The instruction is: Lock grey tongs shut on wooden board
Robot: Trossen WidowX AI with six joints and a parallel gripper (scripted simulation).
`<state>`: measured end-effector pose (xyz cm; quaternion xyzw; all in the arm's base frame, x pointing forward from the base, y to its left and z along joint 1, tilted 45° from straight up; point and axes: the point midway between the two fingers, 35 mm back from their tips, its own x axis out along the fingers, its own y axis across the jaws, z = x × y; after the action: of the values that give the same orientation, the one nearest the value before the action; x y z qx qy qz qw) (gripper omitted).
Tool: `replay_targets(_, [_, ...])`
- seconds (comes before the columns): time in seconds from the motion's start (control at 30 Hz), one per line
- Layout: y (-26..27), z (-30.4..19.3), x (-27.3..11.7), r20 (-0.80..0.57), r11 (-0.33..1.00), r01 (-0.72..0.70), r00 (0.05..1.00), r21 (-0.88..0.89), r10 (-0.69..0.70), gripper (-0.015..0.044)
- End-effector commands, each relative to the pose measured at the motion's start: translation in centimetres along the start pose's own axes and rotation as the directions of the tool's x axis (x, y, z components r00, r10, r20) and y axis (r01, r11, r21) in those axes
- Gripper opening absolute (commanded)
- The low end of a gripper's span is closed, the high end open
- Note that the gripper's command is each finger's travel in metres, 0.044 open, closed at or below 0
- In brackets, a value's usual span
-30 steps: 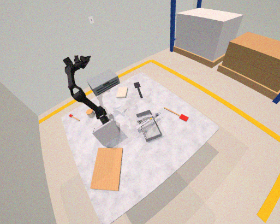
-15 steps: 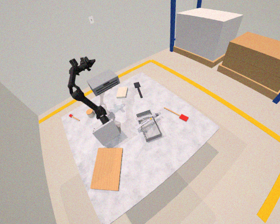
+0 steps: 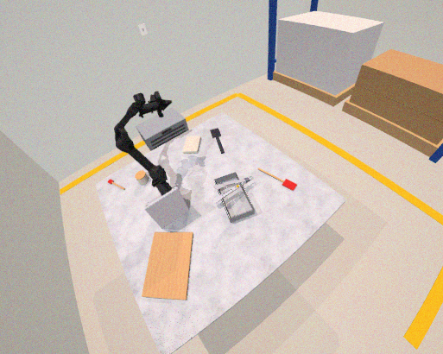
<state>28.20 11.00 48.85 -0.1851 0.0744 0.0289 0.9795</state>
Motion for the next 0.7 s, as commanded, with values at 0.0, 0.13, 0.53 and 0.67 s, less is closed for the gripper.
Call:
replay_targets(0.0, [1.3,-2.4,3.9,-0.102,0.997,-0.024,0.995,-0.074,0.016,-0.0150])
replay_targets(0.13, [1.3,-5.8,7.7,-0.227,0.991,-0.035,0.974,-0.131,0.004,-0.0150])
replay_targets(0.53, [1.8,-17.3,17.5,-0.533,0.967,-0.203,0.841,-0.153,0.092,-0.0150])
replay_targets(0.67, [1.6,-21.4,19.5,-0.617,0.967,-0.234,0.777,-0.103,0.122,-0.0150])
